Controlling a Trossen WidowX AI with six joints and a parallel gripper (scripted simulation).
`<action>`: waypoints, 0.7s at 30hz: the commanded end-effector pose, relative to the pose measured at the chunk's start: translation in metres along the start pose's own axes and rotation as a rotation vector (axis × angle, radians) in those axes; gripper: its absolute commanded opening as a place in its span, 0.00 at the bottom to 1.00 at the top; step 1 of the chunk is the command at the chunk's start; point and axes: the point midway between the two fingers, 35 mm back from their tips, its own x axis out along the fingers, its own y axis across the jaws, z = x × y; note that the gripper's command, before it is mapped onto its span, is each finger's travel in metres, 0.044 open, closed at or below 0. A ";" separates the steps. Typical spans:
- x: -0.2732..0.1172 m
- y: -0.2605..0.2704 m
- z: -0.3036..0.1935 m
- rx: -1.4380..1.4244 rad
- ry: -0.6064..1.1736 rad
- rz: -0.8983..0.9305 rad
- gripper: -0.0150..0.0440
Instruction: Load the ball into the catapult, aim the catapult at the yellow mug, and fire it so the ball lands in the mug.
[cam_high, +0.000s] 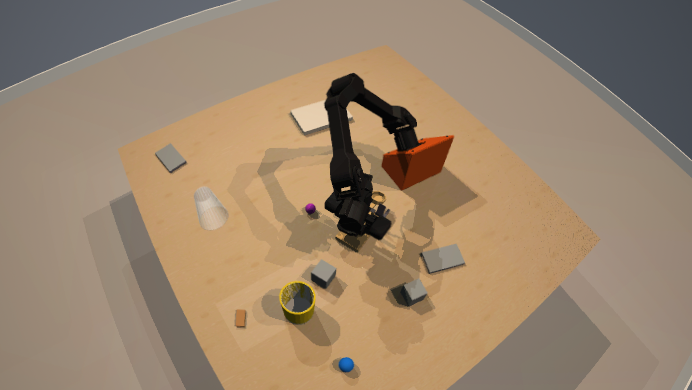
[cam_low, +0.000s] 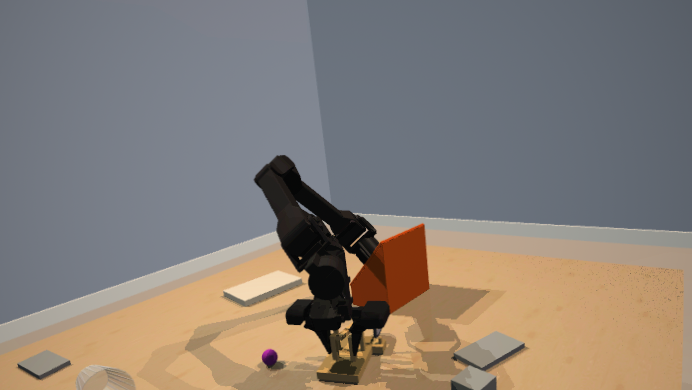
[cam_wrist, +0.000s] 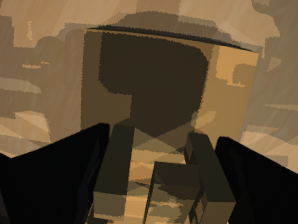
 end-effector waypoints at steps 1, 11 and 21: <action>-0.001 0.000 0.001 0.003 -0.002 0.000 0.39; -0.001 0.000 0.001 0.003 -0.002 0.000 0.83; -0.101 0.001 -0.001 -0.001 -0.001 0.005 1.00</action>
